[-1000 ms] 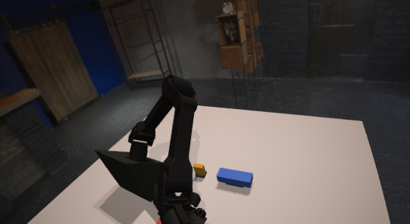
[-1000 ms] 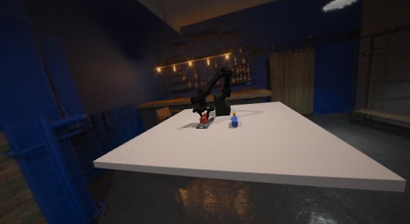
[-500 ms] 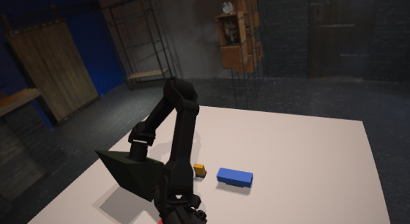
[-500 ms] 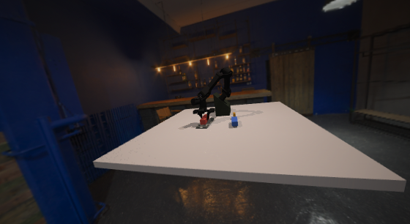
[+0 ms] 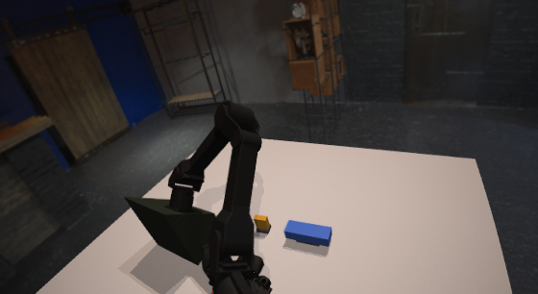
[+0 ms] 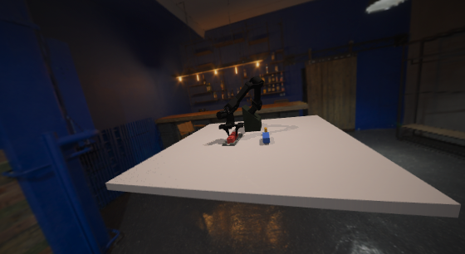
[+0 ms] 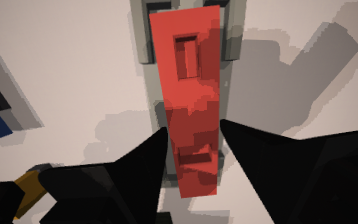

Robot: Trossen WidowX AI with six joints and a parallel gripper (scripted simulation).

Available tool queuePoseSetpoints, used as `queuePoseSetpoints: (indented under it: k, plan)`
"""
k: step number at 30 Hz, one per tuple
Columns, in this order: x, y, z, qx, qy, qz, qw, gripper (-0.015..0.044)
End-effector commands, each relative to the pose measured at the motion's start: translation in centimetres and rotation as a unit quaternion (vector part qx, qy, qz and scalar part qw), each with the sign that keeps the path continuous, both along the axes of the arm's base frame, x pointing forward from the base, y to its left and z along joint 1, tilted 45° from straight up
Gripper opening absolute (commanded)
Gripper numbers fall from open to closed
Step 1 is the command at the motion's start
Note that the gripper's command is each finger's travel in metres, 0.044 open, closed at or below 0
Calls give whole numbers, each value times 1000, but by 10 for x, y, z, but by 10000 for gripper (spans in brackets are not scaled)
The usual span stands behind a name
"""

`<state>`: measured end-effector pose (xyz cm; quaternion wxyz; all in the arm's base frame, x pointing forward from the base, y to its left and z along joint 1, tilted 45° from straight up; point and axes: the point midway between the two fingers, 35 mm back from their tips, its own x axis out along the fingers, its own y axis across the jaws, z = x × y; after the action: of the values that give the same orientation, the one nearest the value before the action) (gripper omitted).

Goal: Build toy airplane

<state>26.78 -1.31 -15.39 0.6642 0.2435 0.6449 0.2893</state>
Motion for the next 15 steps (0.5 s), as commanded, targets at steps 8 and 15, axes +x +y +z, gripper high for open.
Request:
queuePoseSetpoints:
  k: [8, 15]
  plan:
    - [0, 0, 0, -1, 0, 1, 1000, 440]
    - [3, -58, 55, -2, 2, -2, 1000, 440]
